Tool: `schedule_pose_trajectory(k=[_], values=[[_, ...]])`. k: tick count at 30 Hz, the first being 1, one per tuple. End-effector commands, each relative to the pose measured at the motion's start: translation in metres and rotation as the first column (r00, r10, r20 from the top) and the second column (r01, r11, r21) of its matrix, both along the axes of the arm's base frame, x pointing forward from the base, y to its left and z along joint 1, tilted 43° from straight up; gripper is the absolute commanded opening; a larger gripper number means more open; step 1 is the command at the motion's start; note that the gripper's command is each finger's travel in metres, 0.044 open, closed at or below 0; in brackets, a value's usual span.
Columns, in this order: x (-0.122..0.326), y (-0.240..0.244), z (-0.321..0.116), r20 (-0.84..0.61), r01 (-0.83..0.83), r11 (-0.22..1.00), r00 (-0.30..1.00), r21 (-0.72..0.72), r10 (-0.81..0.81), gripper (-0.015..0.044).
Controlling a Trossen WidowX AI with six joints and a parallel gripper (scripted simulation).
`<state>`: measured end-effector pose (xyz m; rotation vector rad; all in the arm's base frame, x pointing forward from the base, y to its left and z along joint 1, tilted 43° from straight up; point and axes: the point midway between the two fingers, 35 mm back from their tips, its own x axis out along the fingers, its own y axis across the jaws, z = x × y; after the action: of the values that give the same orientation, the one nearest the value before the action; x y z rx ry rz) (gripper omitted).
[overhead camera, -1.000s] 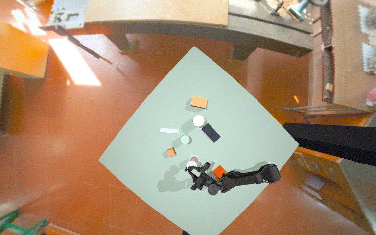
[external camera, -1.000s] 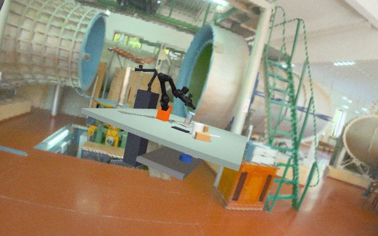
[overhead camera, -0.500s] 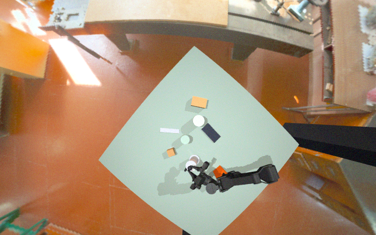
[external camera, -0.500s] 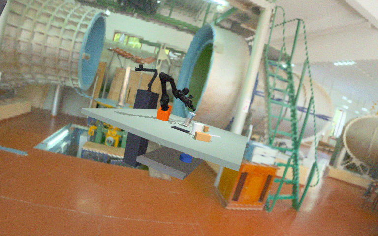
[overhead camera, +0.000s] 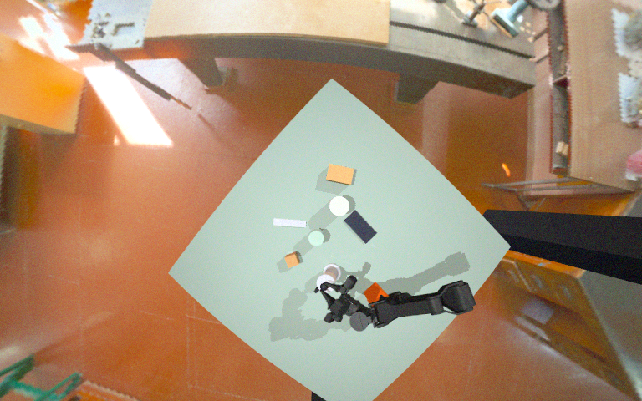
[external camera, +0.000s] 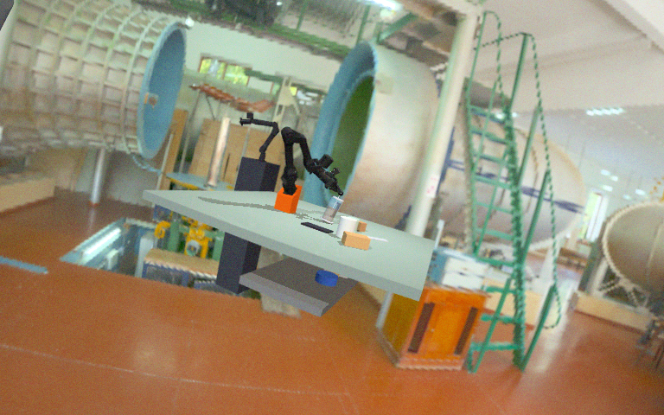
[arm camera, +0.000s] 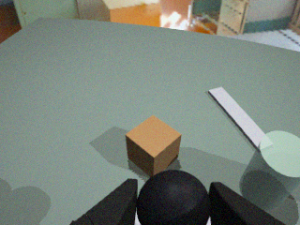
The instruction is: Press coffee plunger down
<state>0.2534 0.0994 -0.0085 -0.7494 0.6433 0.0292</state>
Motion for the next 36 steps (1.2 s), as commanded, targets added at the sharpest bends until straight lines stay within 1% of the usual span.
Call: schedule_pose_trajectory(k=[1,23,35,36], values=[[-0.0008,-0.0036,-0.0038,-0.014,0.007,1.0,1.0,-0.022,-0.007,0.0126],[0.0012,0.0006,-0.0017,-0.003,0.002,1.0,1.0,-0.007,-0.002,0.0126],[0.0012,0.0006,-0.0017,-0.003,0.002,1.0,1.0,-0.007,-0.002,0.044],[0.0012,0.0006,-0.0017,-0.003,0.002,1.0,1.0,-0.007,-0.002,0.044]])
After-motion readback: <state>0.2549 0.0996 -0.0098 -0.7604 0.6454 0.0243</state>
